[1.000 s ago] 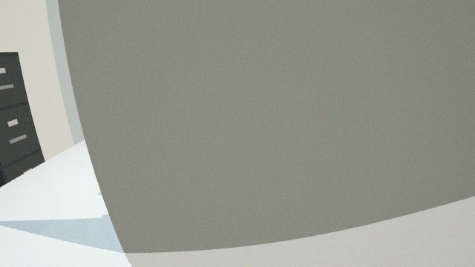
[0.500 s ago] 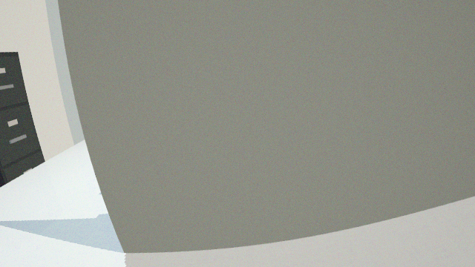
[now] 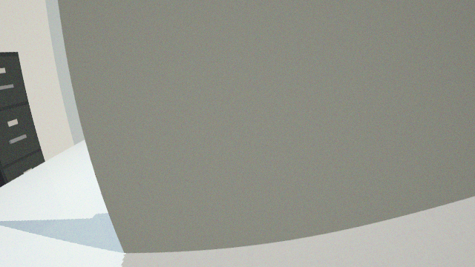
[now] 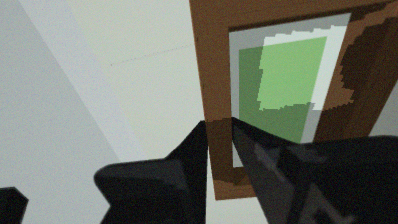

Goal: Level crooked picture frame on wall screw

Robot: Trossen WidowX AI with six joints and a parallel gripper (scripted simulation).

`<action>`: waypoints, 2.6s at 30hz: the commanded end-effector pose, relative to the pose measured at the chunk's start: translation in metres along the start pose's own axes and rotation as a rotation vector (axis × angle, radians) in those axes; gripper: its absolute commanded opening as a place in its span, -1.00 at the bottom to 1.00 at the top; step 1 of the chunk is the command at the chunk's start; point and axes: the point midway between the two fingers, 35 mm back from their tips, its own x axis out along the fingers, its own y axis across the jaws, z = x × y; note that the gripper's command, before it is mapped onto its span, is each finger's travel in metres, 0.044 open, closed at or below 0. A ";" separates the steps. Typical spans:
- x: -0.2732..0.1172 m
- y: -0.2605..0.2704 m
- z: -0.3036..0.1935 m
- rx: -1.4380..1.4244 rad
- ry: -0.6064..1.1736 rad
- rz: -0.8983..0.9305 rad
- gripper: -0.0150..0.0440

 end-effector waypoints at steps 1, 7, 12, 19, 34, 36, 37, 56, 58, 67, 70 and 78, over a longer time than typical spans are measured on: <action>0.000 0.000 0.000 -0.025 0.001 -0.003 -0.49; 0.000 0.000 0.000 -0.051 0.001 -0.003 -0.49; 0.000 0.001 -0.001 -0.078 0.001 -0.003 -0.49; 0.000 0.001 0.000 -0.084 -0.001 0.000 -0.22; -0.029 0.004 -0.006 -0.004 -0.001 0.000 0.39; -0.045 0.004 -0.007 0.041 -0.001 0.001 0.39; -0.053 0.003 -0.008 0.064 -0.001 0.001 0.39; -0.113 0.046 0.007 0.206 -0.001 0.001 0.39; -0.117 0.053 0.007 0.209 -0.003 0.000 0.39; -0.118 0.053 0.007 0.210 -0.004 -0.001 0.39; -0.118 0.053 0.007 0.210 -0.004 -0.001 0.39; -0.118 0.053 0.007 0.210 -0.004 -0.001 0.39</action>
